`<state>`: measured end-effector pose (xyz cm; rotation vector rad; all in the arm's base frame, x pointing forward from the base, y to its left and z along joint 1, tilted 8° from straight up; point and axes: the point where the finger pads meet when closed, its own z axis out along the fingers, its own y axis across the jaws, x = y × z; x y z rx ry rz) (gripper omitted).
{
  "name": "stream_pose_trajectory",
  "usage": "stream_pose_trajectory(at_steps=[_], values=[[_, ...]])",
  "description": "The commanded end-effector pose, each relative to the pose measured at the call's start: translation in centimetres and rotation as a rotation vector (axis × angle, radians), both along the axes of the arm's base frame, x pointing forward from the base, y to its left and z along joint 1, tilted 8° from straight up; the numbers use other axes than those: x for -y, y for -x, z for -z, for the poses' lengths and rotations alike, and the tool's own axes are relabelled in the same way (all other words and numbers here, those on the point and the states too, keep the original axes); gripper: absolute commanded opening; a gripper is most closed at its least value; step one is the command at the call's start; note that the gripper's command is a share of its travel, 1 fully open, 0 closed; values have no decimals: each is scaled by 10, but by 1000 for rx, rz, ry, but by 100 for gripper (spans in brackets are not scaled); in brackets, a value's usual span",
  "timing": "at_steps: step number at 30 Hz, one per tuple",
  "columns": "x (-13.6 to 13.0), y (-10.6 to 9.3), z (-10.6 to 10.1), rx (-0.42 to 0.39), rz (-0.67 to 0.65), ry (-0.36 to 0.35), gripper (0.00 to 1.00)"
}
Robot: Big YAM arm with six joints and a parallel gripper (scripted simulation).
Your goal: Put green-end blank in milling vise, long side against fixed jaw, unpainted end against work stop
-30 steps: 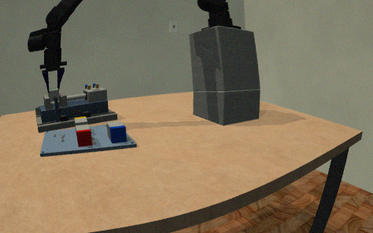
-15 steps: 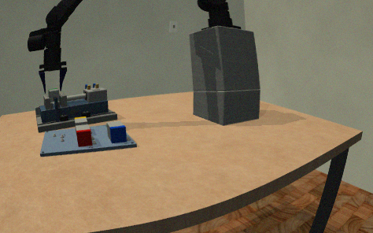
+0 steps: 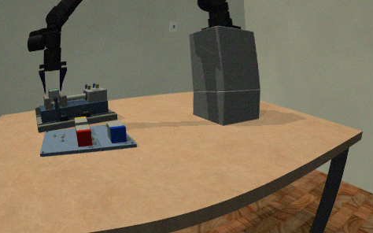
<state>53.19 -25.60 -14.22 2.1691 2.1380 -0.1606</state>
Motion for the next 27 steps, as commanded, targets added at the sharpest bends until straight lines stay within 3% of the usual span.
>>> stream_pose_trajectory(at_steps=[1, 10, 15, 18, 22, 27], values=[[-2, -2, 4, 0, -1, -2, 64], [-2, -2, 3, 1, -1, -1, 64], [-2, -4, -16, 13, -2, 4, 64], [-5, 0, -7, -4, -2, -3, 64], [-6, -6, -24, 16, -1, 5, 64], [-6, -3, -29, 9, 4, 2, 64]])
